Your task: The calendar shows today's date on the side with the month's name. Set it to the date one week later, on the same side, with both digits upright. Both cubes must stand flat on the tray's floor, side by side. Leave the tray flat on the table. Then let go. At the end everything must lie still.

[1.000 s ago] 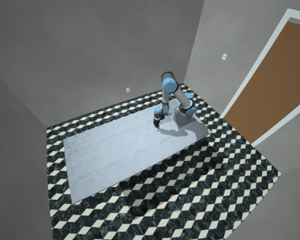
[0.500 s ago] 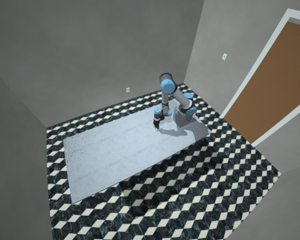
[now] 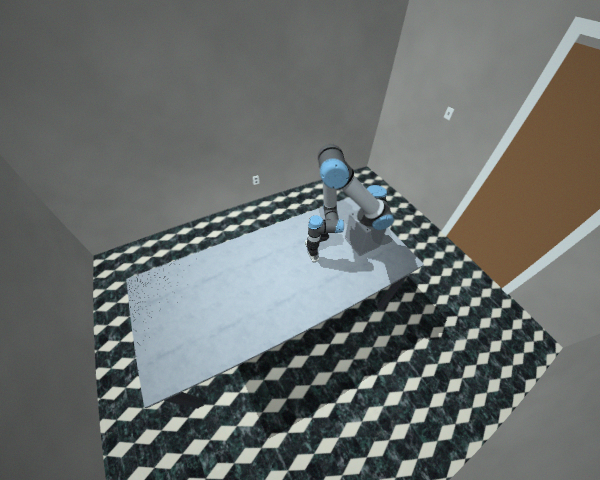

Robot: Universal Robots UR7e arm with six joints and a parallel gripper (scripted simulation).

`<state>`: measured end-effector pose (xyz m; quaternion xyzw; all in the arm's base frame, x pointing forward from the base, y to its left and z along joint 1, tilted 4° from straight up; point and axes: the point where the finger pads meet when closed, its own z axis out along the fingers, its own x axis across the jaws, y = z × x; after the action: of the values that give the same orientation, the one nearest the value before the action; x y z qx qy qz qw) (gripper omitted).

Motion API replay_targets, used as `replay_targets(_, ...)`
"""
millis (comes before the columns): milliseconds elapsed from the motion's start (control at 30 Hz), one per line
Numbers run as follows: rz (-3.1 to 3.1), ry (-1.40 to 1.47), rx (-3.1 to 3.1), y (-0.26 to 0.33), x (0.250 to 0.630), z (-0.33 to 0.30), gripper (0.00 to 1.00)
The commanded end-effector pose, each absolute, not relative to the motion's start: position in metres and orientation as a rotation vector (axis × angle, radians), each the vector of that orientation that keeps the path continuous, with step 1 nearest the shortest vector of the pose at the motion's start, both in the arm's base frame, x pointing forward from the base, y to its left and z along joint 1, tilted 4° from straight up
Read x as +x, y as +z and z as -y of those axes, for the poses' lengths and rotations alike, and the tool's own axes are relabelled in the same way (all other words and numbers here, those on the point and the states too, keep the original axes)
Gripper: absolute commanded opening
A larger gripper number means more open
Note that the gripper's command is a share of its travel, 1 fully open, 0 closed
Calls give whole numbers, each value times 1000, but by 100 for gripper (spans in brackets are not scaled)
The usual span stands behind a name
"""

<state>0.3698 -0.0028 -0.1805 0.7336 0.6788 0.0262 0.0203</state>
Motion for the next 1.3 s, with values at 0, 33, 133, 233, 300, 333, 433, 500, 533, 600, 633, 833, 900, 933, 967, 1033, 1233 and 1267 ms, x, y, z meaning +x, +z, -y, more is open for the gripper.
replay_targets(0, -2105, 82, 2274, -180, 370, 3, 60)
replay_targets(33, -2105, 82, 2274, -180, 370, 3, 60)
replay_targets(133, -2105, 82, 2274, -180, 370, 3, 60)
replay_targets(233, -2105, 82, 2274, -180, 370, 3, 60)
replay_targets(300, -2105, 82, 2274, -180, 370, 3, 60)
replay_targets(333, -2105, 82, 2274, -180, 370, 3, 60)
replay_targets(433, -2105, 82, 2274, -180, 370, 3, 60)
replay_targets(500, -2105, 82, 2274, -180, 370, 3, 60)
replay_targets(533, -2105, 82, 2274, -180, 370, 3, 60)
replay_targets(600, -2105, 82, 2274, -180, 370, 3, 60)
replay_targets(633, -2105, 82, 2274, -180, 370, 3, 60)
replay_targets(833, -2105, 82, 2274, -181, 370, 3, 60)
replay_targets(900, -2105, 82, 2274, -182, 370, 3, 60)
replay_targets(933, -2105, 82, 2274, -183, 370, 3, 60)
replay_targets(967, -2105, 82, 2274, -183, 370, 3, 60)
replay_targets(1033, -2105, 82, 2274, -184, 370, 3, 60)
replay_targets(1233, -2105, 82, 2274, -186, 371, 3, 60)
replay_targets(1267, -2105, 82, 2274, -186, 371, 3, 60)
